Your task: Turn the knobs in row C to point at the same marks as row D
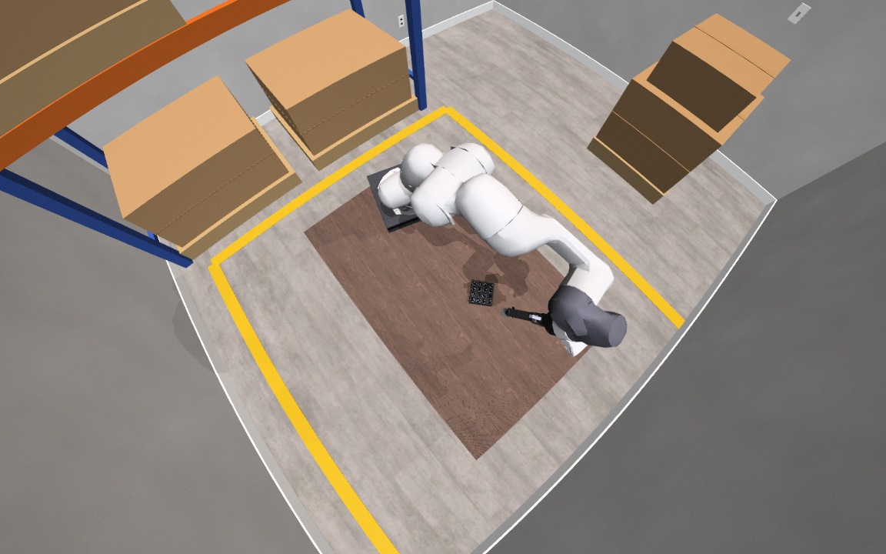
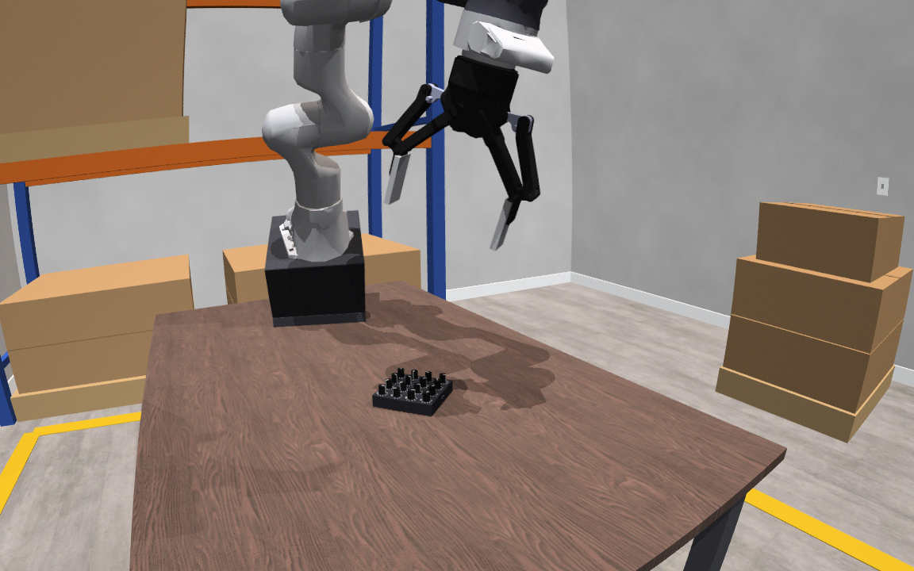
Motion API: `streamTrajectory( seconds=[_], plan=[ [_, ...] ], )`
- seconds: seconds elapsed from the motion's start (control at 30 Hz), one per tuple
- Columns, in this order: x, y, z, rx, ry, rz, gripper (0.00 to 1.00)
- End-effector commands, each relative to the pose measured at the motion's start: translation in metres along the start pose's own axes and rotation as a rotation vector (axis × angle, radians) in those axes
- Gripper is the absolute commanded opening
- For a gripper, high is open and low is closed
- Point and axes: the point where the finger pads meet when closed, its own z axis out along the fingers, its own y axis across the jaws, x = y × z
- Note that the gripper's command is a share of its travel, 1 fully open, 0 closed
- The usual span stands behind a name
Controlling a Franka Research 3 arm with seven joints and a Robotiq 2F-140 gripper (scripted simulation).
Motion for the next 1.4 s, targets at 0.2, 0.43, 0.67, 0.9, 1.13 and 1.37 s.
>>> streamTrajectory(
  seconds=[0.2,0.43,0.67,0.9,1.13,1.37],
  plan=[
    [-0.004,0.000,0.003,0.000,-0.018,-0.058,1.00],
    [-0.004,0.000,0.003,0.000,-0.018,-0.058,1.00],
    [-0.039,-0.007,-0.008,0.049,-0.088,-0.177,1.00],
    [-0.050,-0.009,-0.012,0.066,-0.109,-0.214,1.00],
    [-0.050,-0.009,-0.012,0.066,-0.109,-0.214,1.00],
    [-0.050,-0.009,-0.012,0.066,-0.109,-0.214,1.00]
  ],
)
